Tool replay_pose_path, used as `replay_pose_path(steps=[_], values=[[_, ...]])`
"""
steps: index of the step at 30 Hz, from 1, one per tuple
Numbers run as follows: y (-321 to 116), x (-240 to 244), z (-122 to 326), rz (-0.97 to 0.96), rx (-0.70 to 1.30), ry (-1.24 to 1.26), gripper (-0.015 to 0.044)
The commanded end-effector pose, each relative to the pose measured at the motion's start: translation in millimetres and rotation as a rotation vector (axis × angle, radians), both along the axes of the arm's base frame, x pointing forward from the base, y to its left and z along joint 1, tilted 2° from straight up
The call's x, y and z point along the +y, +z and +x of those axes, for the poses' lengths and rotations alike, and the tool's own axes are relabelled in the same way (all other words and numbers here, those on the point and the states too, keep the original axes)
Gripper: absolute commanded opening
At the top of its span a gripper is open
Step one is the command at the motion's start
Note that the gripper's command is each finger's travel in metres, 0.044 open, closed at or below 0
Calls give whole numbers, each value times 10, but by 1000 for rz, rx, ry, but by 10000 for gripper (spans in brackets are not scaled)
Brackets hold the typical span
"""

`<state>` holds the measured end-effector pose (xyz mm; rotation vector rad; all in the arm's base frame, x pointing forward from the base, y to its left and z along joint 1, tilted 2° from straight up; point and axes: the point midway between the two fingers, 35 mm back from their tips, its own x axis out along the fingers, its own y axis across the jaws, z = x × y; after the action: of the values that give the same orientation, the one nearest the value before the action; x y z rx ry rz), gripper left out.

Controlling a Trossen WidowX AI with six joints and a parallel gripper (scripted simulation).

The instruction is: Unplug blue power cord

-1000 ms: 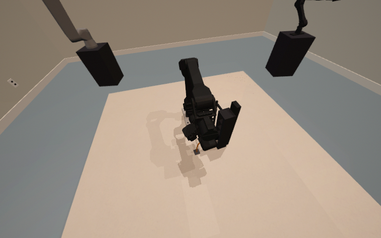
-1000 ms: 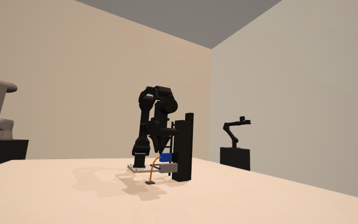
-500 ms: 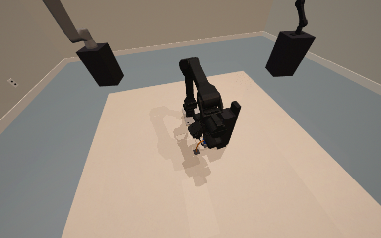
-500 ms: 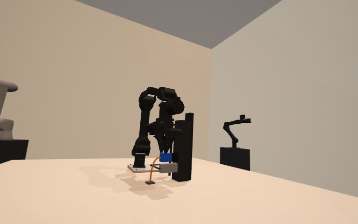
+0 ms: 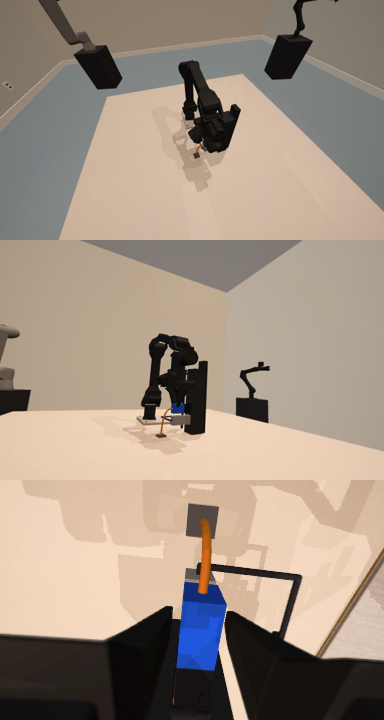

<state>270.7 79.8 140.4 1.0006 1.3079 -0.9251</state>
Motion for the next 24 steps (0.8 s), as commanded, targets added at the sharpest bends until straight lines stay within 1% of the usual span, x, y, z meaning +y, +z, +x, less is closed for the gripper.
replay_pose_path(steps=[1,4,13,14,24], values=[[-29,-3,-9,-1,5,-5,160],[-3,0,0,0,0,0,81],[-3,0,0,0,0,0,21],[-3,-2,1,0,0,0,0],[-2,-122,55,-2,1,-1,0]])
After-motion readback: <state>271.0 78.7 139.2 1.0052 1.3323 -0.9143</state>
